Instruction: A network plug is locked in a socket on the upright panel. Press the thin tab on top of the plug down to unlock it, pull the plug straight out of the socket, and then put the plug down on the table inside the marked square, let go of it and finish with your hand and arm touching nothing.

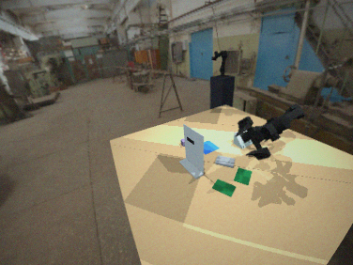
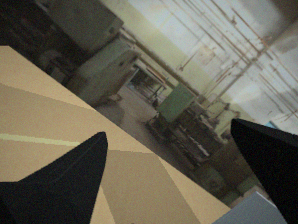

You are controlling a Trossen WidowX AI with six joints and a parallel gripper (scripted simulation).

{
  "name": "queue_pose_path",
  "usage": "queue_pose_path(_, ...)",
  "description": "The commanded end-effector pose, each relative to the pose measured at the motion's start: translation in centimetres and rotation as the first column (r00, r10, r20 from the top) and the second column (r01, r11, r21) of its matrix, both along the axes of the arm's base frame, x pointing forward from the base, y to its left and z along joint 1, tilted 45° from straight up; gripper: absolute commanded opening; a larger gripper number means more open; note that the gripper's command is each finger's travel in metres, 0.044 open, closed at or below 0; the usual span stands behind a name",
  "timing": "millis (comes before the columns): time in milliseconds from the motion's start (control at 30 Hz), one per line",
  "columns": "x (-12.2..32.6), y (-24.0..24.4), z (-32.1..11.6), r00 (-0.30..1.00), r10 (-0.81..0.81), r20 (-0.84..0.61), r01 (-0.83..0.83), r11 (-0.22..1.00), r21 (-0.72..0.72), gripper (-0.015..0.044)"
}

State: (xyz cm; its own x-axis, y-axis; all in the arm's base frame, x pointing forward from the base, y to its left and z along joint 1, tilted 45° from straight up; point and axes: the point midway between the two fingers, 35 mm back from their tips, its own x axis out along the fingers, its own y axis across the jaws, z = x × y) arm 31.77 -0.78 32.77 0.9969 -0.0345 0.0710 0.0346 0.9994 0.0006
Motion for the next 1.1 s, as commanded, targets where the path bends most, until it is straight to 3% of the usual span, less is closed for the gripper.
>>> queue_pose_path(0, 0.1, 0.0, -0.1, 1.000, -0.001, -0.001, 0.001, 1.000, -0.003, 0.0374)
queue_pose_path(300, 2.6, -2.0, -4.4, 0.998, -0.043, -0.038, 0.037, 0.989, -0.140, 0.0156)
queue_pose_path(1067, 3.5, -7.5, -16.3, 0.979, -0.155, -0.132, 0.074, 0.875, -0.479, 0.0156)
